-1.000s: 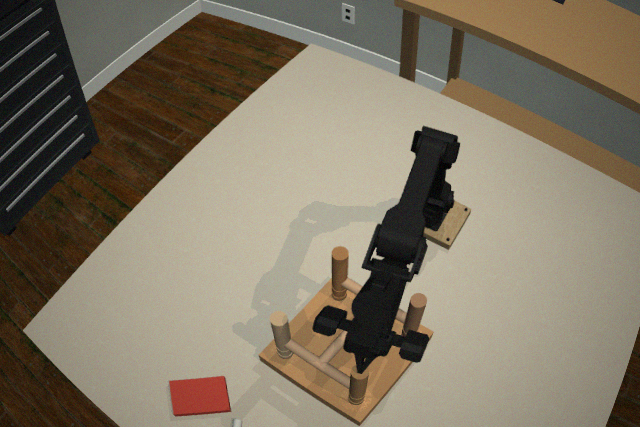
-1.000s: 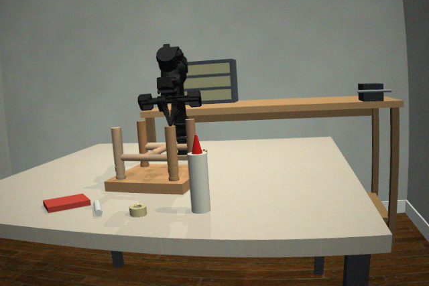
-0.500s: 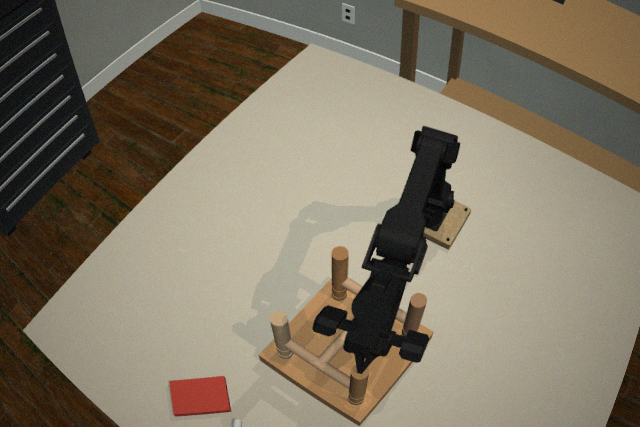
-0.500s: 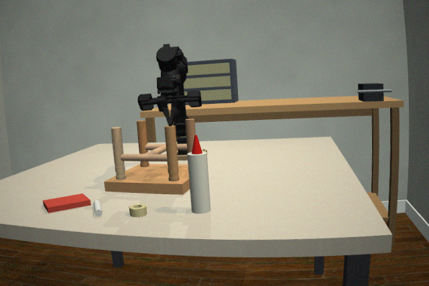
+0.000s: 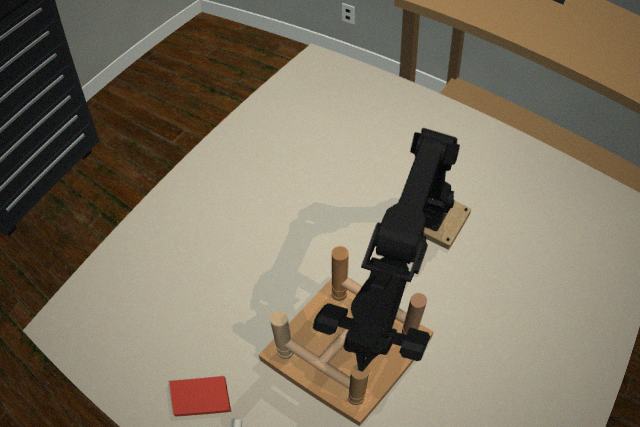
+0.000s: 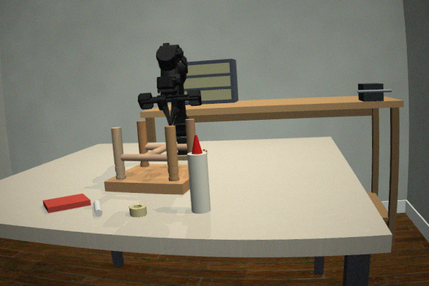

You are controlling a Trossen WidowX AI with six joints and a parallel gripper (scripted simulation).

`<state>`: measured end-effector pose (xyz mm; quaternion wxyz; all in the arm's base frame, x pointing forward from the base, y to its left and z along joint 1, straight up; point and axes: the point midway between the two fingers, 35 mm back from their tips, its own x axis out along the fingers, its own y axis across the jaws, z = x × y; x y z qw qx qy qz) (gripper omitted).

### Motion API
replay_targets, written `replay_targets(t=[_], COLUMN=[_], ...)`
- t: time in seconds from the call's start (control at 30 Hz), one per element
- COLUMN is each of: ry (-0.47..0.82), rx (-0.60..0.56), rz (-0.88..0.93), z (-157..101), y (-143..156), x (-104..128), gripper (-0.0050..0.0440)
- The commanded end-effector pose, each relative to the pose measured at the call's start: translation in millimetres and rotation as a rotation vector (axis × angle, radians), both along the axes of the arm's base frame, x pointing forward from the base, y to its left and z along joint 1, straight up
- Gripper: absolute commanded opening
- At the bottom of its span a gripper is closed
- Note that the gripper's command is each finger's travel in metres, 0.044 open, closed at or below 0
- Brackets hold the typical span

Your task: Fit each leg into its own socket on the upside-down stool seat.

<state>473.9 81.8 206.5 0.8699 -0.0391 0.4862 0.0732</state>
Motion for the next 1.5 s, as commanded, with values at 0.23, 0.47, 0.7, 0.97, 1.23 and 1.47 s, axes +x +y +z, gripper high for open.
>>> replay_targets(t=[0.23, 0.47, 0.7, 0.97, 1.23, 1.47], ry=[-0.022, -0.033, 0.032, 0.115, 0.217, 0.287], rx=[0.003, 0.006, -0.005, -0.01, -0.004, 0.008], rz=[0.001, 0.0, -0.075, -0.184, -0.317, -0.407], z=[17.1, 26.7, 28.4, 35.3, 40.3, 41.8], y=[0.6, 0.7, -38.7, -88.1, -133.0, -153.8], x=[3.8, 3.8, -24.9, -71.5, -136.8, -185.0], gripper=[0.0, 0.0, 0.0, 0.0, 0.0, 0.0])
